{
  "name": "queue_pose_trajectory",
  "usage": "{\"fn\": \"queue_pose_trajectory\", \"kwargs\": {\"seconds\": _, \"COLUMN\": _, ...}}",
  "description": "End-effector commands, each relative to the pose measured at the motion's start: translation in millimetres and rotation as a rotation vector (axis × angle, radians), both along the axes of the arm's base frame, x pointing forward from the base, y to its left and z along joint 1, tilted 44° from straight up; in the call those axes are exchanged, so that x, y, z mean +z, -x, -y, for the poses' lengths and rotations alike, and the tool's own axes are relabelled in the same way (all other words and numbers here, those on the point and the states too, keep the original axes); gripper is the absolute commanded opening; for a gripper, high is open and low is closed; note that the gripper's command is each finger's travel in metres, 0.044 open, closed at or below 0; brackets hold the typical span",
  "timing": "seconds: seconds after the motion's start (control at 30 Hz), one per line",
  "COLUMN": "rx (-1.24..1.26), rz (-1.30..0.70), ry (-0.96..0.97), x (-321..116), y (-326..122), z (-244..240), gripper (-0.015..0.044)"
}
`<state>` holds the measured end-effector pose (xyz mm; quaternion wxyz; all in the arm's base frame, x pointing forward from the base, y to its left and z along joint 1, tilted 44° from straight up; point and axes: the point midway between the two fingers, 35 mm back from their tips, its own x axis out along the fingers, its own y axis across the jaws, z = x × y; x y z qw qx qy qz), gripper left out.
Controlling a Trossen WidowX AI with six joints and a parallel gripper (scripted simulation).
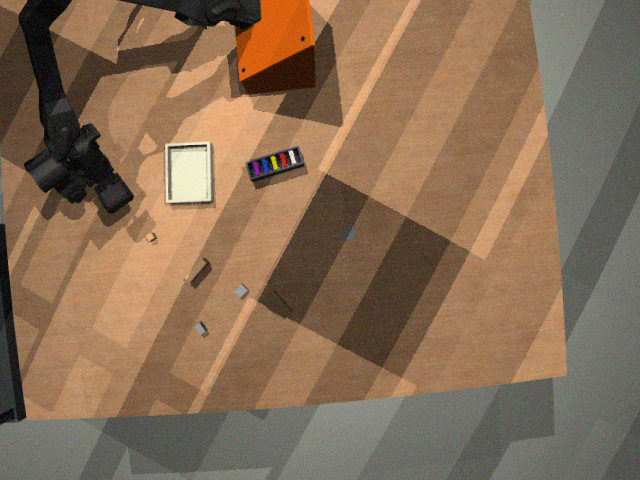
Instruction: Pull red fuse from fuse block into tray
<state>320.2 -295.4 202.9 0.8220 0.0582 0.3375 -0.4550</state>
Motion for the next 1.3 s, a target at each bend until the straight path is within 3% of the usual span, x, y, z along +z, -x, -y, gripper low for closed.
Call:
{"fn": "queue_pose_trajectory", "kwargs": {"seconds": 0.0, "rx": 0.135, "rz": -0.113, "ry": -0.037, "x": -32.6, "y": -31.0, "z": -52.5, "gripper": 0.0074}}
{"fn": "queue_pose_trajectory", "kwargs": {"seconds": 0.33, "rx": 0.379, "rz": -0.432, "ry": -0.097, "x": -126.8, "y": -57.4, "z": -182.7, "gripper": 0.0074}}
{"fn": "queue_pose_trajectory", "kwargs": {"seconds": 0.7, "rx": 0.595, "rz": -0.981, "ry": 0.101, "x": -229.4, "y": 7.6, "z": -307.4, "gripper": 0.0074}}
{"fn": "queue_pose_trajectory", "kwargs": {"seconds": 0.8, "rx": 0.624, "rz": -1.054, "ry": 0.162, "x": -238.4, "y": 20.6, "z": -319.3, "gripper": 0.0074}}
{"fn": "queue_pose_trajectory", "kwargs": {"seconds": 1.27, "rx": 0.624, "rz": -1.053, "ry": 0.162, "x": -241.8, "y": 16.9, "z": -314.0, "gripper": 0.0074}}
